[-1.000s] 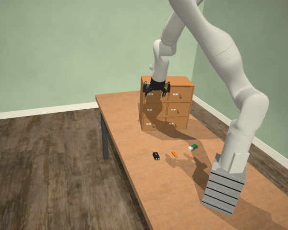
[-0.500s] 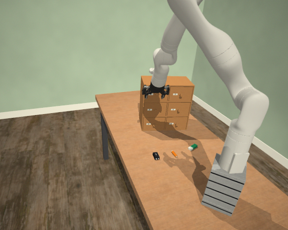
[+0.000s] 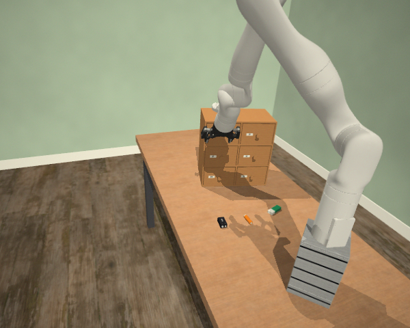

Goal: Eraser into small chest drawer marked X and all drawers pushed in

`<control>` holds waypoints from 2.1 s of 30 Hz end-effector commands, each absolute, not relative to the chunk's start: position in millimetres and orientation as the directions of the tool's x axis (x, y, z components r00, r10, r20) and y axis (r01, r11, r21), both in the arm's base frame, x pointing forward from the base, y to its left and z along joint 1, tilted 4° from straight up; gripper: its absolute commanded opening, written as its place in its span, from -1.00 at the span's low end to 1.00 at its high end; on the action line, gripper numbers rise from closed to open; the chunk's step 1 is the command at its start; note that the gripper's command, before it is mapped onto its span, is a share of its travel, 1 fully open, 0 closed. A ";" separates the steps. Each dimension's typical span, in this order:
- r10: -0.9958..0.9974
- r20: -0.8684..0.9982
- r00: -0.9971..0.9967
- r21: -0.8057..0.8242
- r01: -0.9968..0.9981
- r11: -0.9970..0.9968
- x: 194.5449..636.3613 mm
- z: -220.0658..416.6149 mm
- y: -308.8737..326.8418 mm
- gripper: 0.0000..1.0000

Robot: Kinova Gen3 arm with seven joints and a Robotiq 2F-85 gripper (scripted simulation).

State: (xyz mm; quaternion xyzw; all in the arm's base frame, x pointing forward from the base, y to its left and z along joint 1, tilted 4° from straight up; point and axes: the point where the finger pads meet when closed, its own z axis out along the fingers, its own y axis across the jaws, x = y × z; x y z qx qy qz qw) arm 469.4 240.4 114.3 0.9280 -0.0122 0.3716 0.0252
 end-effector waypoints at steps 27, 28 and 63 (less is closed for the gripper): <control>0.008 0.851 0.524 0.040 -0.049 -0.998 487.9 91.1 232.4 1.00; 0.009 0.857 0.516 0.040 -0.049 -0.998 488.6 90.4 232.3 1.00; 0.023 0.949 0.313 0.040 -0.049 -0.998 504.3 73.0 230.9 1.00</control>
